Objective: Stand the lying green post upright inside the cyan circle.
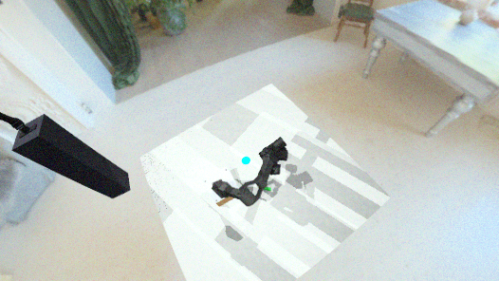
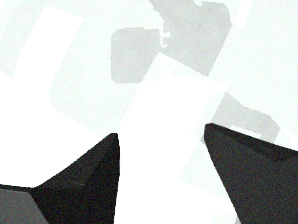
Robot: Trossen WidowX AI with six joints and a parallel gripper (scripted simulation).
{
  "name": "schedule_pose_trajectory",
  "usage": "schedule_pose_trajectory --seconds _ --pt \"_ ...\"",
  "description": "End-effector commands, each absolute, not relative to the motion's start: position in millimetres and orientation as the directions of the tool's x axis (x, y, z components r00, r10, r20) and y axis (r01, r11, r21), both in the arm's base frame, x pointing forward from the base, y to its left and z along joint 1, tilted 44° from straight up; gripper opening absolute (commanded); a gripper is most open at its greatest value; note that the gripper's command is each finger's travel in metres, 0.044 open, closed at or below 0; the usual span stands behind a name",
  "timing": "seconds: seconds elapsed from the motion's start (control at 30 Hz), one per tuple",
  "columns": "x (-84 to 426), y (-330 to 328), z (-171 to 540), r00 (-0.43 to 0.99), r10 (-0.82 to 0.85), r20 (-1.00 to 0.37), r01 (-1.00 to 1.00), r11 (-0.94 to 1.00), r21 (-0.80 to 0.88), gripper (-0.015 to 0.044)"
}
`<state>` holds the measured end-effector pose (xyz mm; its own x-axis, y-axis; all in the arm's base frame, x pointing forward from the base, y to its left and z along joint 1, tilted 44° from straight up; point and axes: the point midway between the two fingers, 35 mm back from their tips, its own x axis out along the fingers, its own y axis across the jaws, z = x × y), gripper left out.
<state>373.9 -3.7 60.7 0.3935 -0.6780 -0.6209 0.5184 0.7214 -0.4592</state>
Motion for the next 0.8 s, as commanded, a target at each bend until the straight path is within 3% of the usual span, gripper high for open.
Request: schedule_pose_trajectory --seconds 0.0,0.27,0.5,0.77 --pt "341 -31 71 0.284 -0.691 -0.665 0.571 0.679 -0.462 0.0233" --pt "271 -73 92 0.065 -0.69 -0.721 0.663 0.57 -0.485 0.0233" --pt "272 -78 86 0.06 -0.688 -0.724 0.665 0.568 -0.485 0.0233" --pt "280 -136 24 0.06 -0.687 -0.724 0.666 0.568 -0.484 0.0233"
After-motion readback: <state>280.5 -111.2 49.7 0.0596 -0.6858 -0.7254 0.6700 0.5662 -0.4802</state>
